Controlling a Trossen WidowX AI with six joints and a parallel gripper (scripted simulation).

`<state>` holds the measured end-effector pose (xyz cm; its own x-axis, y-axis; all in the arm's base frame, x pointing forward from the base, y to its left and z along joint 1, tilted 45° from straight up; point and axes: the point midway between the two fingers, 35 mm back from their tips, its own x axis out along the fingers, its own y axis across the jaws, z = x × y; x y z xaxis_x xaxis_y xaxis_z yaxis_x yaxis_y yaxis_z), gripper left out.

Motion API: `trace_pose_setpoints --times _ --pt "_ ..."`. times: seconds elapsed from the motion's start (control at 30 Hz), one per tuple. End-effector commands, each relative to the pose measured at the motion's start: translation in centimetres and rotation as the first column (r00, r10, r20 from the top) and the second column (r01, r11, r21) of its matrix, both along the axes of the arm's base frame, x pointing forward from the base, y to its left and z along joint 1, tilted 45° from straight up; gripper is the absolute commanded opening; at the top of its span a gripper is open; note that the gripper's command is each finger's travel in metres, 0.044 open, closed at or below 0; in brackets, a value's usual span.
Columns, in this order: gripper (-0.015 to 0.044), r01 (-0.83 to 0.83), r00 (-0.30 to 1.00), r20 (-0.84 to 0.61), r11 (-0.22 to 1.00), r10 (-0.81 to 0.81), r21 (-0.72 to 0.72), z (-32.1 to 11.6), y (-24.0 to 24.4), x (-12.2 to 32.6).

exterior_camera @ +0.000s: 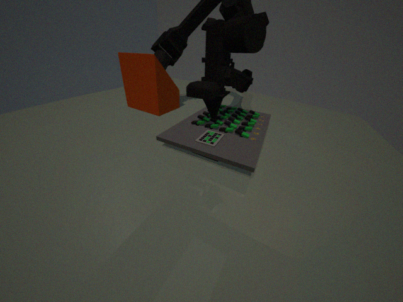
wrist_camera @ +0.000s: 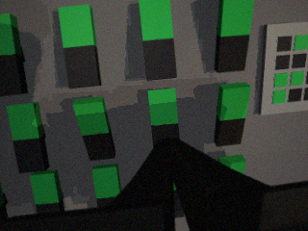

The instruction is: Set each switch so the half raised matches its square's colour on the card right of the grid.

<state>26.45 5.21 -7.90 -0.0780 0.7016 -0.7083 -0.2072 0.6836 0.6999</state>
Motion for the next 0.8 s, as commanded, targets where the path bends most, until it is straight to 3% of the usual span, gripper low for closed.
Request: trace_pose_setpoints --times 0.0,0.77 --pt "0.0 0.005 1.0 -0.002 1.0 -0.005 0.003 -0.03 0.08 0.02" --pt "0.0 0.005 1.0 -0.002 1.0 -0.005 0.003 -0.25 0.3 -0.01"
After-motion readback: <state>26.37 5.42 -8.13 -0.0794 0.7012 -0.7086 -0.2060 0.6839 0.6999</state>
